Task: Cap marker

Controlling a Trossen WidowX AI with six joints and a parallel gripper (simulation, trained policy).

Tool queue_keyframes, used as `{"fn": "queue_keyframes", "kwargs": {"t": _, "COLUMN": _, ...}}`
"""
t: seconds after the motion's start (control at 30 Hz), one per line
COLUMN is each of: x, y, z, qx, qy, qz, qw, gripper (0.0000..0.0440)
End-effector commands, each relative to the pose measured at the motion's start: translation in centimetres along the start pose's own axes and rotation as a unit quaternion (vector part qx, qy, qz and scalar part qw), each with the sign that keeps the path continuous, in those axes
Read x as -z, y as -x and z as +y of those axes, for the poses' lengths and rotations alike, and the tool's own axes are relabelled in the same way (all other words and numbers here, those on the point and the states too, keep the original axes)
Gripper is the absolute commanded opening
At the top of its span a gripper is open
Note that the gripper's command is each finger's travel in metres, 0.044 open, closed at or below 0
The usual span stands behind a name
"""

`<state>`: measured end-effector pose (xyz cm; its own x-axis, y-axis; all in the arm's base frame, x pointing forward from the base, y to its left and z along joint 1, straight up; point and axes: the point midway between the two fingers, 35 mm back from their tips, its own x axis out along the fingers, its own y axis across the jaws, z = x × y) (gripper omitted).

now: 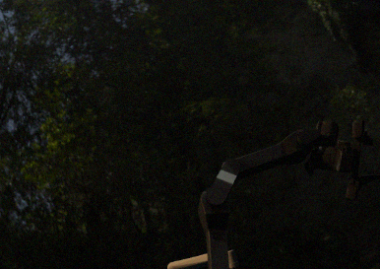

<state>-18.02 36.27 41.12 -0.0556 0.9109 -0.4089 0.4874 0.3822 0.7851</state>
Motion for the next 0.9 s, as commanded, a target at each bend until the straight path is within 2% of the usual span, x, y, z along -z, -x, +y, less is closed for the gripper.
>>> {"fn": "queue_keyframes", "kwargs": {"t": 0.0, "x": -0.6, "y": -0.3, "z": 0.0, "qx": 0.007, "qy": -0.007, "qz": -0.008, "qw": 1.000, "gripper": 0.0321}}
{"fn": "queue_keyframes", "kwargs": {"t": 0.87, "x": -6.7, "y": -2.6, "z": 0.4, "qx": 0.048, "qy": -0.068, "qz": -0.091, "qw": 0.992, "gripper": 0.0325}}
